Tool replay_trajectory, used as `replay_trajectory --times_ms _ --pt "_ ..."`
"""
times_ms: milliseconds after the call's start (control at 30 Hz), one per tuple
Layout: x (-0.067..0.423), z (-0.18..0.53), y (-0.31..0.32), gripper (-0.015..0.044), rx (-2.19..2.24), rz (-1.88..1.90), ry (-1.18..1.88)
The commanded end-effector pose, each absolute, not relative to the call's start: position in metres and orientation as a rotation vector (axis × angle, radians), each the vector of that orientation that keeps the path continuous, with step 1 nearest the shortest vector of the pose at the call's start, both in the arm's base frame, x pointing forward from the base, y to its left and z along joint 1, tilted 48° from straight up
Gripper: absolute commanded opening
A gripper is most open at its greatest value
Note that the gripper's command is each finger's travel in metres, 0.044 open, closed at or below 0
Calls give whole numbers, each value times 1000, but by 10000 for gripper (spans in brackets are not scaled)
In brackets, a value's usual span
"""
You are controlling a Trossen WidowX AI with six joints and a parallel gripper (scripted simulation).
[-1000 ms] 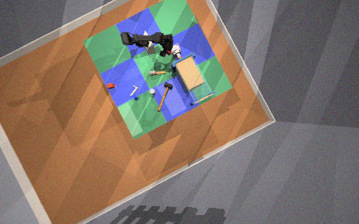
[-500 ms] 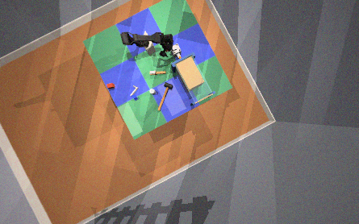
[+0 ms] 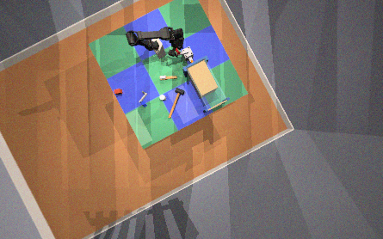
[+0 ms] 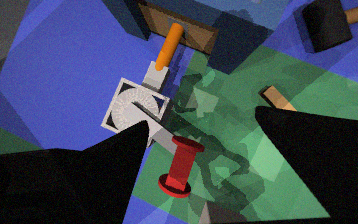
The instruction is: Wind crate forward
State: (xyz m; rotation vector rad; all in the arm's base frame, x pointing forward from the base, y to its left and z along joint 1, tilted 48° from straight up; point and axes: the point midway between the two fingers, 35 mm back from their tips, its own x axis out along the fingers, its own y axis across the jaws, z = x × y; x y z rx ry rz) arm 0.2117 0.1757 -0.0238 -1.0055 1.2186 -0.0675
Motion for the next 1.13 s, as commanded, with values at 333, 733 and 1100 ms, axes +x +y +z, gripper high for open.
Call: replay_trajectory --times_ms 333,733,1100 --pt "190 5 215 440 -1002 -69 1257" --pt "197 -54 277 440 -1009 -205 1508" --pt "194 -82 289 440 -1008 -273 1597"
